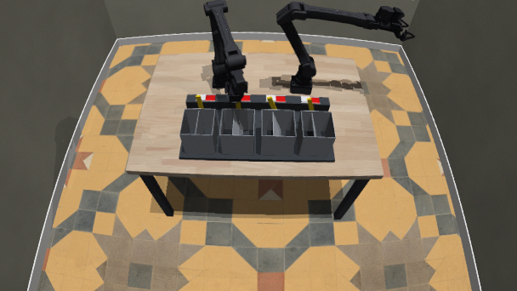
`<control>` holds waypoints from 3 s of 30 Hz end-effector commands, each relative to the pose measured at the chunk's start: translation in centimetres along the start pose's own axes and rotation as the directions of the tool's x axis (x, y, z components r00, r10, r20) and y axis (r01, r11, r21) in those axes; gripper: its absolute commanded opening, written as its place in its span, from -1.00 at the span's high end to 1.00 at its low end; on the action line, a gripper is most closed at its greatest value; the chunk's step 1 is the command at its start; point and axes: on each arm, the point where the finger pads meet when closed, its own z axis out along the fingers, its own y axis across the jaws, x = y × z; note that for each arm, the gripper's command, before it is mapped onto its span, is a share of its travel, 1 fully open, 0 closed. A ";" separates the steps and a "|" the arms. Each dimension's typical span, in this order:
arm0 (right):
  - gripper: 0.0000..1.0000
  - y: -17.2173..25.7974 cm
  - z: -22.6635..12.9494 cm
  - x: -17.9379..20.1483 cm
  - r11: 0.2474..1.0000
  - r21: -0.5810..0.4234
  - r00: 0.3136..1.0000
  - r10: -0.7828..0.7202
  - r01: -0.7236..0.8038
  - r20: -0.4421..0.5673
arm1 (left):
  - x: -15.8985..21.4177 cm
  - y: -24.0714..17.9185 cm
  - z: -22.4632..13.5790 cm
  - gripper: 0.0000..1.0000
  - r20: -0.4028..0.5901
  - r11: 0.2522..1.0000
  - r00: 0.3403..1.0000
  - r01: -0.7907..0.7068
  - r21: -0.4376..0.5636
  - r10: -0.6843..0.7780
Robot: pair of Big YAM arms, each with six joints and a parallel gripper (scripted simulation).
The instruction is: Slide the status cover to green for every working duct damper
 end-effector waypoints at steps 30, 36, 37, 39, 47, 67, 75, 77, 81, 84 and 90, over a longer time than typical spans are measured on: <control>0.28 1.1 -1.5 -1.3 1.000 -0.005 0.999 -0.010 0.010 0.032 | -4.6 -0.4 0.3 -1.00 0.084 1.000 0.996 0.009 0.007 -0.010; 0.28 1.2 -1.9 -1.4 1.000 -0.007 0.999 -0.010 0.010 0.037 | -4.6 -0.4 0.3 -1.00 0.084 1.000 0.996 0.009 0.007 -0.010; 0.28 1.2 -2.1 -1.5 1.000 -0.008 0.999 -0.010 0.011 0.041 | -4.6 -0.4 0.3 -1.00 0.084 1.000 0.996 0.009 0.007 -0.010; 0.28 1.1 -2.4 -1.5 1.000 -0.010 0.999 -0.010 0.011 0.045 | -4.6 -0.4 0.3 -1.00 0.084 1.000 0.996 0.009 0.007 -0.010; 0.28 0.8 -5.0 -1.3 1.000 -0.016 0.998 -0.011 0.012 0.065 | -4.6 -0.4 0.3 -1.00 0.084 1.000 0.996 0.009 0.007 -0.010; 0.28 0.3 -9.2 -1.2 1.000 -0.012 0.999 -0.004 0.004 0.054 | -4.6 -0.4 0.3 -1.00 0.084 1.000 0.996 0.009 0.007 -0.010; 0.28 0.5 -8.9 -2.3 1.000 -0.005 0.999 -0.006 0.007 0.046 | -4.6 -0.4 0.3 -1.00 0.084 1.000 0.996 0.009 0.007 -0.010; 0.28 0.5 -9.1 -5.1 1.000 0.004 0.999 -0.006 0.006 0.047 | -4.6 -0.4 0.3 -1.00 0.084 1.000 0.996 0.009 0.007 -0.010; 0.28 0.6 -9.8 -9.9 1.000 0.024 0.999 -0.006 0.005 0.037 | -4.6 -0.4 0.3 -1.00 0.084 1.000 0.996 0.009 0.007 -0.010; 0.28 0.7 -10.2 -12.2 0.999 0.032 0.999 -0.006 0.005 0.037 | -4.6 -0.4 0.3 -1.00 0.084 1.000 0.996 0.009 0.007 -0.010; 0.28 1.4 -11.8 -12.0 1.000 0.022 0.997 -0.023 0.022 0.071 | -4.6 -0.4 0.3 -1.00 0.084 1.000 0.996 0.009 0.007 -0.010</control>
